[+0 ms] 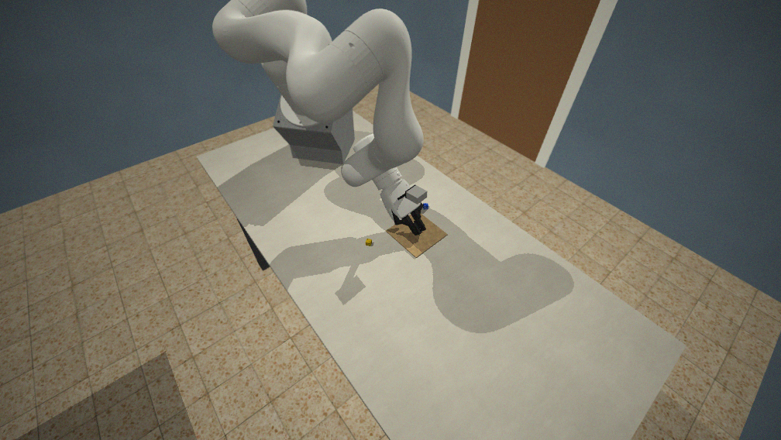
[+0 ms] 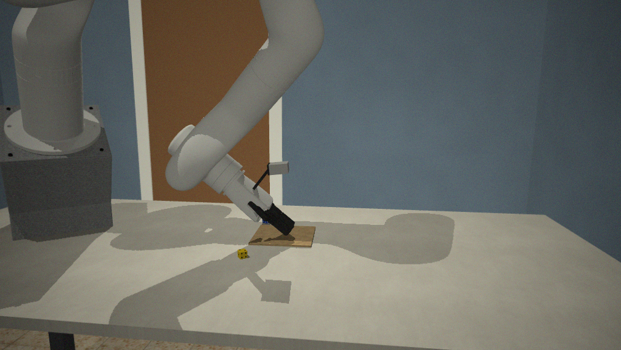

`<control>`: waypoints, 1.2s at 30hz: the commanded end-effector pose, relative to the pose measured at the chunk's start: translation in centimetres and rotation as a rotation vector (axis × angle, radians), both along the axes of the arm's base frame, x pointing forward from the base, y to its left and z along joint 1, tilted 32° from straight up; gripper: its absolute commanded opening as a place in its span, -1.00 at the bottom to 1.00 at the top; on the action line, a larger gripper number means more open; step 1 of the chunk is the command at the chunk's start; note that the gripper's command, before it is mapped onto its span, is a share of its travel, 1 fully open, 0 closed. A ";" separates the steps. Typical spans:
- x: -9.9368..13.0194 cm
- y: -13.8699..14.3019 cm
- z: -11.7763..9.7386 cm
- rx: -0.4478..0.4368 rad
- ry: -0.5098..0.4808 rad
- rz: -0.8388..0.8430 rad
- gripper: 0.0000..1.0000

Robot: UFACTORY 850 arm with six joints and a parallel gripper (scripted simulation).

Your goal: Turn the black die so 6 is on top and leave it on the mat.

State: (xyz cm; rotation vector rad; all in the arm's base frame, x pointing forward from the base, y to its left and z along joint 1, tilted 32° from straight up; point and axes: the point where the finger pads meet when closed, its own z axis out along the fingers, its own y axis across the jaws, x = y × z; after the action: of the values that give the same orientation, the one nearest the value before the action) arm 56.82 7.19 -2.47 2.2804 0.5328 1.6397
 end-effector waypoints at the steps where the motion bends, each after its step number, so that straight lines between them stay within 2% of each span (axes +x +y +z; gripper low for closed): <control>1: 0.0 0.0 0.0 0.000 -0.001 0.000 -0.70; 2: 0.0 0.0 0.0 0.000 -0.001 0.000 -0.62; 4: 0.0 0.0 0.0 0.000 -0.001 0.000 -0.62; 5: 0.0 0.0 0.0 0.000 -0.001 0.000 -0.54; 10: 0.0 0.0 0.0 0.000 -0.001 0.000 -0.46; 11: 0.0 0.0 0.0 0.000 -0.001 0.000 -0.38; 36: 0.0 0.0 0.0 0.000 -0.001 0.000 -0.38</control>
State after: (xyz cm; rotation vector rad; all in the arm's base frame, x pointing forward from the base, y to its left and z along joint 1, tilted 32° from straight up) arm 56.82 7.19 -2.47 2.2804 0.5328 1.6397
